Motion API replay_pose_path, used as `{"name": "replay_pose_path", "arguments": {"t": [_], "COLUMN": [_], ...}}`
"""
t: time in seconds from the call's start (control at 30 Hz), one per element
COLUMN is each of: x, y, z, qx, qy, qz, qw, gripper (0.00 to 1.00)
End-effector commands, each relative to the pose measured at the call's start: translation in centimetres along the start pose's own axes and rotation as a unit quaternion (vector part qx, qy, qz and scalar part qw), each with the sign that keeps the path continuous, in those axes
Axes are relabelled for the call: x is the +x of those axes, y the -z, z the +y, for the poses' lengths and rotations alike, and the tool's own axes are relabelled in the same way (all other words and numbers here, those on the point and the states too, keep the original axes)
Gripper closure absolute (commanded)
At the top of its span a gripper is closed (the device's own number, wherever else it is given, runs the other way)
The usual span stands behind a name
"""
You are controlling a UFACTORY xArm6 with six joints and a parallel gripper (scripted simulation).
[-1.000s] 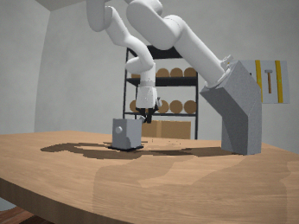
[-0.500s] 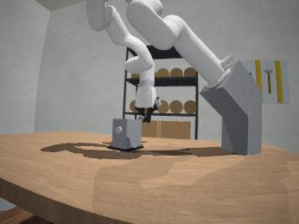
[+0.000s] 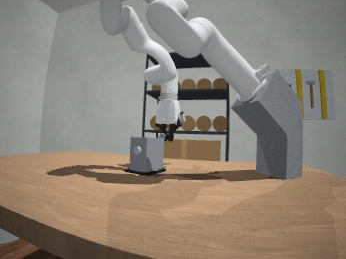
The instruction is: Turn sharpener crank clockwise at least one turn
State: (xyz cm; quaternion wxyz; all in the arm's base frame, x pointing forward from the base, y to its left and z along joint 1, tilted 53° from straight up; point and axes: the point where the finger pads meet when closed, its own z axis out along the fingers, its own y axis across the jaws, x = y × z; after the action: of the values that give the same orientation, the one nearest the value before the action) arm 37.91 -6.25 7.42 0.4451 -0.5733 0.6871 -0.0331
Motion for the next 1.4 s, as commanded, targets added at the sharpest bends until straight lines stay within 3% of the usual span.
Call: {"name": "replay_pose_path", "arguments": {"t": [0.0,0.23,0.7,0.73,1.37], "x": [0.0,0.0,0.0,0.0,0.0], "y": [0.2,0.4,0.4,0.4,0.4], "z": [-0.6,-1.9,-2.0,-2.0,-2.0], "qx": [0.001,0.001,0.001,0.001,0.001], "qy": [0.0,0.0,0.0,0.0,0.0], "qz": [0.0,0.0,0.0,0.0,0.0], "qw": [1.0,1.0,1.0,1.0,1.0], "gripper": [1.0,1.0,1.0,0.46,0.46]}}
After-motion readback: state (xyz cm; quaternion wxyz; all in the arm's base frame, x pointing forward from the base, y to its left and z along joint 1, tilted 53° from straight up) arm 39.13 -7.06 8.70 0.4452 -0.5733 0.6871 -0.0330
